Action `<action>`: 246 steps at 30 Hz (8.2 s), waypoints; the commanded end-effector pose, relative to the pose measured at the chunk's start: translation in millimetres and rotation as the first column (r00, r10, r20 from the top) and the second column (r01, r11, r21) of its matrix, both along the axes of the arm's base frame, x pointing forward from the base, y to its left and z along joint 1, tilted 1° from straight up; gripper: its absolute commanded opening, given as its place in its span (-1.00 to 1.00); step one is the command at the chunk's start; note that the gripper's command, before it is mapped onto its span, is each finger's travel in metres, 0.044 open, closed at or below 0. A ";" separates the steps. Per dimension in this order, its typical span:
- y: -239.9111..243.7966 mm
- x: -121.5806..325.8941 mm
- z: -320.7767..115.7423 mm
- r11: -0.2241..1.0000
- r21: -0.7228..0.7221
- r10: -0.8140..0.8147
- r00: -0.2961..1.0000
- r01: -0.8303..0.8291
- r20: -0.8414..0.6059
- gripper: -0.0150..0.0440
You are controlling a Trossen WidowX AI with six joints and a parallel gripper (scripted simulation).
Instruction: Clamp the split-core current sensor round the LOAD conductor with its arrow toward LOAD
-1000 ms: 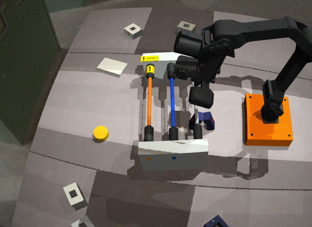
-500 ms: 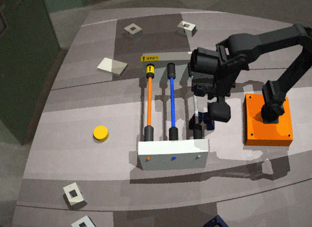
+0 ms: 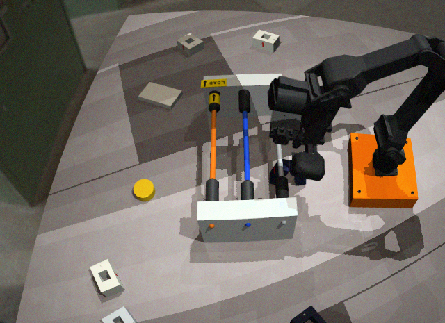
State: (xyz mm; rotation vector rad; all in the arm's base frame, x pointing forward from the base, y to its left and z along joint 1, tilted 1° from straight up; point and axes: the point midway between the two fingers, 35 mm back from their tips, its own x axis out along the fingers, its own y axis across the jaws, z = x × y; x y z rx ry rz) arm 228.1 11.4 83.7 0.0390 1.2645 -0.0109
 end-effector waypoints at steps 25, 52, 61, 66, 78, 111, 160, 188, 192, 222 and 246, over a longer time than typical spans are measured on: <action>0.4 6.8 -29.2 1.000 0.000 0.000 1.000 0.000 -0.002 -0.01; -2.3 -24.9 -26.7 1.000 -0.005 -0.004 1.000 0.004 -0.008 -0.49; -3.6 -50.2 -29.9 1.000 -0.005 -0.004 1.000 0.004 -0.010 -0.49; -2.6 -47.5 -30.7 1.000 -0.002 -0.001 1.000 0.001 -0.016 -0.40; -2.6 -47.5 -30.7 1.000 -0.002 -0.001 1.000 0.001 -0.016 0.46; -5.6 -38.0 25.7 0.007 -0.053 0.958 0.022 -0.999 -0.285 0.59; -4.6 -35.7 -34.6 0.000 -0.052 0.958 0.014 -0.999 -0.286 0.59; -5.9 -30.5 3.8 0.002 -0.055 0.957 0.018 -0.998 -0.289 -0.49; -5.9 -29.3 21.9 0.002 -0.055 0.957 0.018 -0.998 -0.289 -0.49; -4.2 7.7 101.0 -0.016 -0.057 0.958 0.001 -0.998 -0.286 -0.49; 0.8 106.9 108.8 -0.056 -0.066 0.957 -0.035 -0.996 -0.288 -0.49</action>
